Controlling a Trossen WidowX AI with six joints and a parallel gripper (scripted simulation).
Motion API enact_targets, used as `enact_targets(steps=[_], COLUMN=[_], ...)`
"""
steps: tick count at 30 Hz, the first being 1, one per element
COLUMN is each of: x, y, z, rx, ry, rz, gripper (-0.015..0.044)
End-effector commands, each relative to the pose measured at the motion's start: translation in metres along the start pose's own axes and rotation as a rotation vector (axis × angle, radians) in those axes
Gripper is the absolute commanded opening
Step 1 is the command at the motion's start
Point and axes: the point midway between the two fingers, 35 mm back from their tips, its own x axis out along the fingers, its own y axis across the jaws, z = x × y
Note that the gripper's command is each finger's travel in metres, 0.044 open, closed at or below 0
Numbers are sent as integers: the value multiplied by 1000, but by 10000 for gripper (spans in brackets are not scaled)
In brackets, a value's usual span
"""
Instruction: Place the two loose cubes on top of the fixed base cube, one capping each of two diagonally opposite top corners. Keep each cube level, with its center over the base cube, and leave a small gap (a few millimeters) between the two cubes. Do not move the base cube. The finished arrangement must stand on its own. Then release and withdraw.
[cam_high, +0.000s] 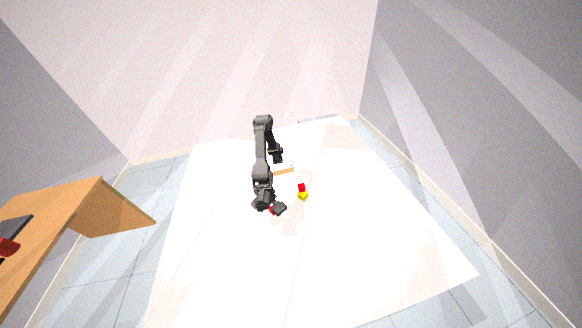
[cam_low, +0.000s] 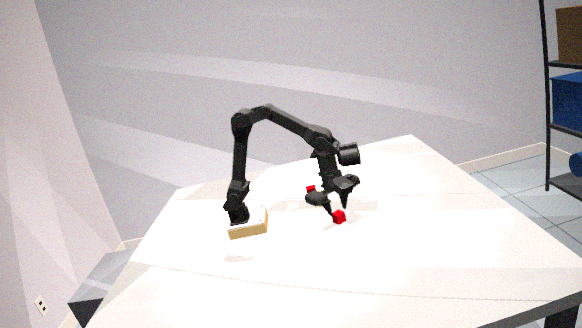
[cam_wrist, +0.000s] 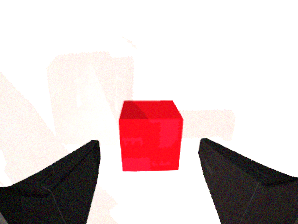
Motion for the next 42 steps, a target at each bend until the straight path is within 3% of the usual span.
enact_targets(steps=[1, 10, 16, 42], x=[6, 18, 18, -48], y=[0, -1, -1, 3], z=[-1, -1, -1, 3], rx=[3, 3, 3, 3], ry=[3, 3, 3, 3], rz=[0, 0, 0, 0], gripper=[265, 265, 107, 105])
